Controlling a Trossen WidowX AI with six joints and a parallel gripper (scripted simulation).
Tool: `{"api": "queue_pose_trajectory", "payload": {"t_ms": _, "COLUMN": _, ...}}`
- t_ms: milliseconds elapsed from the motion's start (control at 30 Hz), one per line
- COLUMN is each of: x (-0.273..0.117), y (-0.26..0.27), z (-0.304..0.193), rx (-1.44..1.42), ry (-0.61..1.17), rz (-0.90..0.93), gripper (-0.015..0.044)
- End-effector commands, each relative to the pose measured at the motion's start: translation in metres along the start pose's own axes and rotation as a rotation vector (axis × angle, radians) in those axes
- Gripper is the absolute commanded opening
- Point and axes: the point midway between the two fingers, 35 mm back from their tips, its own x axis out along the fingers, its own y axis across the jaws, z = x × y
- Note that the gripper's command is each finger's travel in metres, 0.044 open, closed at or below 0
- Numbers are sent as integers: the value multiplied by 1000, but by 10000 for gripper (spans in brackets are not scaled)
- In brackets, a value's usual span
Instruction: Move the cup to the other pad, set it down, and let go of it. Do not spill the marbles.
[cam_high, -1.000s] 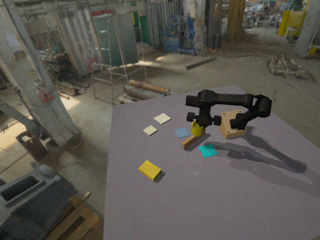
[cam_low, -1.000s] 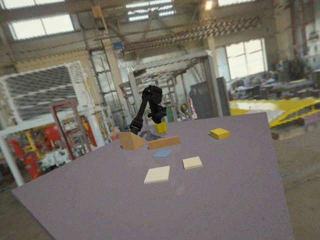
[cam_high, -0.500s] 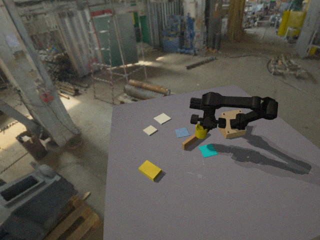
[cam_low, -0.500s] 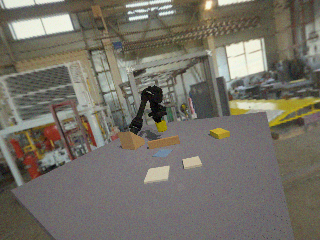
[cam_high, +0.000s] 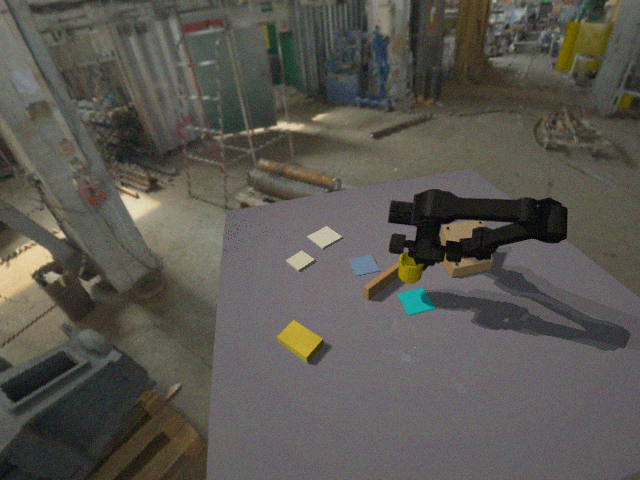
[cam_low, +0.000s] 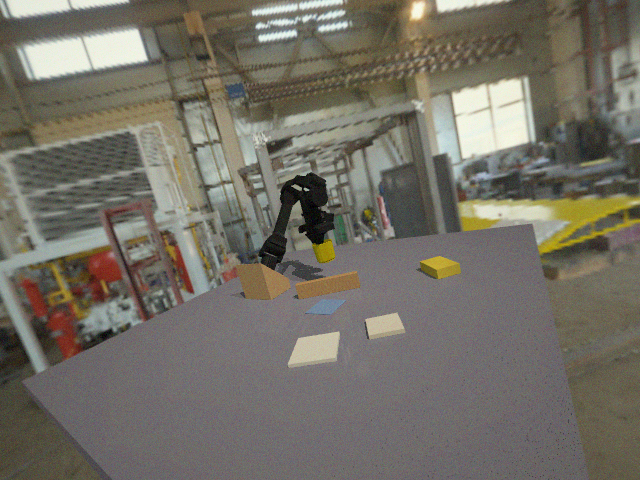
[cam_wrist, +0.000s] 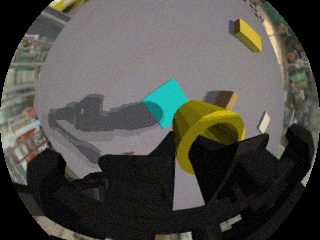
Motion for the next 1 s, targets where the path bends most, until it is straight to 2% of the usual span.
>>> {"api": "queue_pose_trajectory", "payload": {"t_ms": 0, "x": 3, "y": 10, "z": 4, "rx": 10, "ry": -3, "rz": 11, "gripper": 0}}
{"api": "queue_pose_trajectory", "payload": {"t_ms": 400, "x": 6, "y": 30, "z": 13, "rx": 10, "ry": -4, "rz": 12, "gripper": 0}}
{"api": "queue_pose_trajectory", "payload": {"t_ms": 967, "x": 23, "y": 29, "z": 14, "rx": 10, "ry": -4, "rz": 12, "gripper": 0}}
